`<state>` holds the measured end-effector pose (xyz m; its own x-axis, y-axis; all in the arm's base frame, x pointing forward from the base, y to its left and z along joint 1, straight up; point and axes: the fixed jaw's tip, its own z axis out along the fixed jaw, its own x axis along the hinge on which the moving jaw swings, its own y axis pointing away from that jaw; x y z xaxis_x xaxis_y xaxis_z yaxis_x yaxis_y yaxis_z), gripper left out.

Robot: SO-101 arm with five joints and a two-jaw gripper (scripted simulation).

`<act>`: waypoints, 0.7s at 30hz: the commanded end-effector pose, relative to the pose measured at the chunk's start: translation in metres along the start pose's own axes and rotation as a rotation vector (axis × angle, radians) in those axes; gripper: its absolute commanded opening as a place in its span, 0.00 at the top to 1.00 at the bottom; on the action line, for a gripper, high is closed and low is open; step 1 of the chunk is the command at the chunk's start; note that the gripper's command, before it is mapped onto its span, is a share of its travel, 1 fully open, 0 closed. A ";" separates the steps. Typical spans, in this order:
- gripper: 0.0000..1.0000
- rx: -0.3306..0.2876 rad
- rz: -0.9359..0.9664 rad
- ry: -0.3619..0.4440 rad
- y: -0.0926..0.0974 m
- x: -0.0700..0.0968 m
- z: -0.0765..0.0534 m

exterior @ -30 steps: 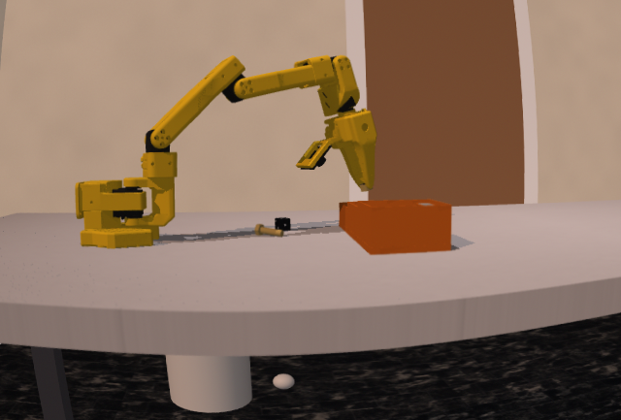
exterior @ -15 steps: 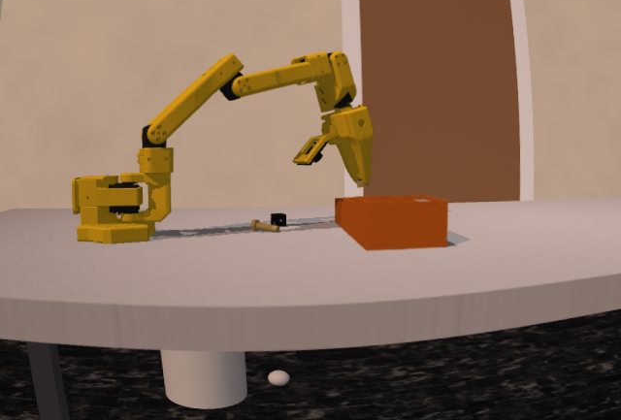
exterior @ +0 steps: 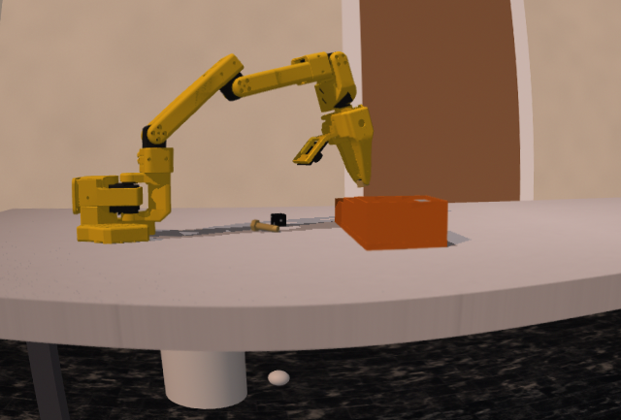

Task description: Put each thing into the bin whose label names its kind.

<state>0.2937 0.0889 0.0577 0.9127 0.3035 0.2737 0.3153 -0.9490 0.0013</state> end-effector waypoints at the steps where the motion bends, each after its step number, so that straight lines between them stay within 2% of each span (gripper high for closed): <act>1: 1.00 -0.001 0.001 0.052 0.002 0.008 -0.012; 2: 1.00 -0.006 0.016 0.081 0.007 0.012 -0.011; 21: 1.00 -0.006 0.016 0.080 0.007 0.012 -0.011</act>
<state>0.2968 0.0848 0.0578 0.9146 0.2880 0.2839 0.3000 -0.9539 0.0013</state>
